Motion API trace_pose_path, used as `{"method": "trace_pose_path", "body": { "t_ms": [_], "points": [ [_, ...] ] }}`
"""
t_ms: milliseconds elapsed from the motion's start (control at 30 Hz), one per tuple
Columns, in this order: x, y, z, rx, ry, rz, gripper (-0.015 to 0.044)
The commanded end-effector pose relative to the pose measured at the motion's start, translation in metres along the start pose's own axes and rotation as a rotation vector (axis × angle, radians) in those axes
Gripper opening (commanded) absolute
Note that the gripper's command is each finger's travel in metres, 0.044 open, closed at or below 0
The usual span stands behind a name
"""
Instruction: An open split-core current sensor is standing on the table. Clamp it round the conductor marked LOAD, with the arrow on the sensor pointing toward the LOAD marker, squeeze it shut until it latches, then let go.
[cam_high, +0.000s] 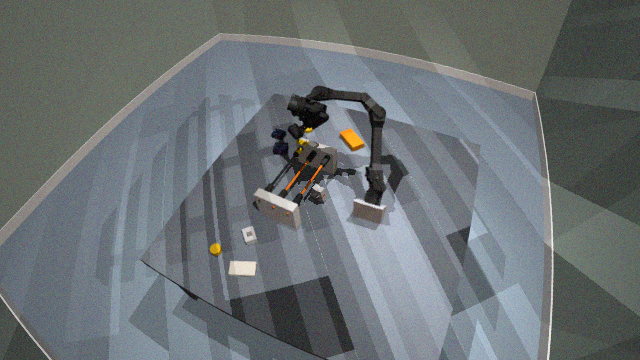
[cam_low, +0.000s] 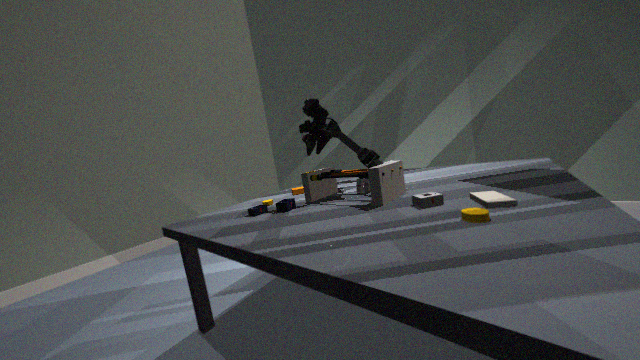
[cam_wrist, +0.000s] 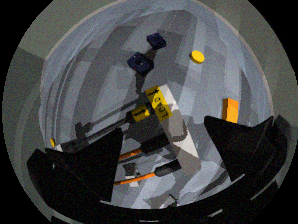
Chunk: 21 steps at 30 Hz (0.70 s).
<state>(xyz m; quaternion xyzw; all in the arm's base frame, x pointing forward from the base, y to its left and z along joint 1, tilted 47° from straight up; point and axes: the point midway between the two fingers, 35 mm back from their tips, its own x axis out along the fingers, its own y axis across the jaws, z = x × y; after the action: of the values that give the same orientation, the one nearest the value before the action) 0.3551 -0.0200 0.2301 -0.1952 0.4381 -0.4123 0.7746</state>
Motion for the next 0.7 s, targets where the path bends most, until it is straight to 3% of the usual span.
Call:
{"method": "trace_pose_path", "body": {
  "t_ms": [0, 200, 500, 667],
  "points": [
    [0.000, 0.000, 0.000, 0.003, -0.001, -0.003, 0.0440],
    [-0.001, 0.050, -0.060, -0.048, 0.043, 0.050, 0.0282],
    [0.006, 0.089, -0.199, -0.143, 0.135, 0.058, 0.0278],
    [0.008, 0.089, -0.209, -0.149, 0.140, 0.053, 0.0278]
  ]
}}
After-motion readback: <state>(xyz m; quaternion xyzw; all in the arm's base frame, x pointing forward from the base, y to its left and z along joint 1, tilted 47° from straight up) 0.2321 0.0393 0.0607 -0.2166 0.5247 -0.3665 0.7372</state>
